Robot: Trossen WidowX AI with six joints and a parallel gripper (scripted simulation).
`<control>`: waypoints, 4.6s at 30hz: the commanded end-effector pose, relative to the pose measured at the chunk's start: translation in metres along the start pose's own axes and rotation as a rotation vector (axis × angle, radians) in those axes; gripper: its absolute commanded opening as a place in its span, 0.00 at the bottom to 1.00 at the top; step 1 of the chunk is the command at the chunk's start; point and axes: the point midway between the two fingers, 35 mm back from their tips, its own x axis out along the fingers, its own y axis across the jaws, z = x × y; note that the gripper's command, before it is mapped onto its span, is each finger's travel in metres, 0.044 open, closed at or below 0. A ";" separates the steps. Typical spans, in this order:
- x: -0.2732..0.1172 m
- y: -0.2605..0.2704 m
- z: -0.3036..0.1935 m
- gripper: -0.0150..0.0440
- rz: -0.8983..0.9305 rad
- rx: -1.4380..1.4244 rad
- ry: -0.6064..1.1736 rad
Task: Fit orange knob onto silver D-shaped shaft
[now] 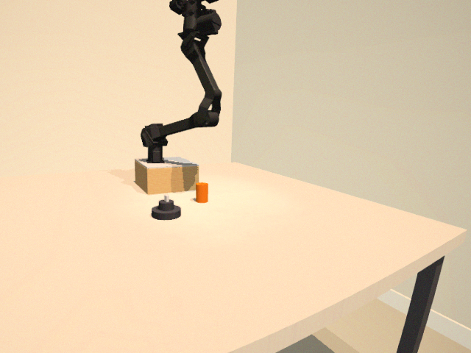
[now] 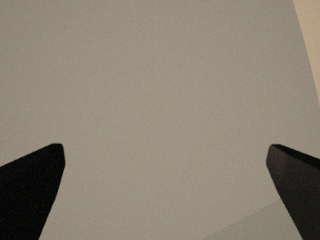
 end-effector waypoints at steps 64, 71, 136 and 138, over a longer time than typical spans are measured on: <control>-0.545 0.081 -0.066 1.00 2.272 0.218 1.913; -0.578 0.057 0.025 1.00 2.963 0.183 1.344; -0.697 0.046 0.048 1.00 3.023 0.178 1.275; -0.697 0.046 0.048 0.96 3.023 0.178 1.275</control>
